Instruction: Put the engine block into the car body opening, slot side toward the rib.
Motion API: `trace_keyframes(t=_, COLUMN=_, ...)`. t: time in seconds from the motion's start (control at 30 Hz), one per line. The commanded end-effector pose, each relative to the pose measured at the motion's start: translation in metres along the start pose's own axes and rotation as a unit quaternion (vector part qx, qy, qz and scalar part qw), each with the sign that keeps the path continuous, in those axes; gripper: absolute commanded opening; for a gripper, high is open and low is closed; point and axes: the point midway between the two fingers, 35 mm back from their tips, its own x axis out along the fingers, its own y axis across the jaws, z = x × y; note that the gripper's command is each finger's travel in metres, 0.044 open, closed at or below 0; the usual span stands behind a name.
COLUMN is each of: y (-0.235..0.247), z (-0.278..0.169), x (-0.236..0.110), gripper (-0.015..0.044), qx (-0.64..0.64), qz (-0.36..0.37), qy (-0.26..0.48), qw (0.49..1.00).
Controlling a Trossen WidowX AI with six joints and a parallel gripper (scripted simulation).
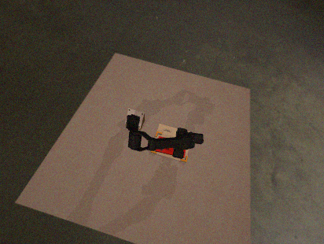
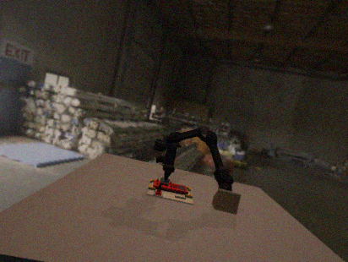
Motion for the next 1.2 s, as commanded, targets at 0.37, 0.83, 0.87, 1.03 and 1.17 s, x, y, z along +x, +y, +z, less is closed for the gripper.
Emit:
trace_keyframes(t=0.37, y=-0.0009, z=0.0002, x=0.0012, gripper=0.0158, qx=-0.001, qz=-0.001, qy=-0.002, qw=1.0)
trace_keyframes(t=0.83, y=-0.0009, z=0.0003, x=0.0023, gripper=0.0158, qx=-0.001, qz=-0.001, qy=-0.002, qw=1.0)
trace_keyframes(t=0.87, y=-0.0009, z=0.0003, x=0.0023, gripper=0.0158, qx=-0.001, qz=-0.001, qy=-0.002, qw=1.0)
trace_keyframes(t=1.03, y=-0.0009, z=0.0003, x=0.0027, gripper=0.0158, qx=-0.001, qz=-0.001, qy=-0.002, qw=1.0)
trace_keyframes(t=1.17, y=-0.0009, z=0.0003, x=0.0028, gripper=0.0158, qx=-0.001, qz=-0.001, qy=-0.002, qw=1.0)
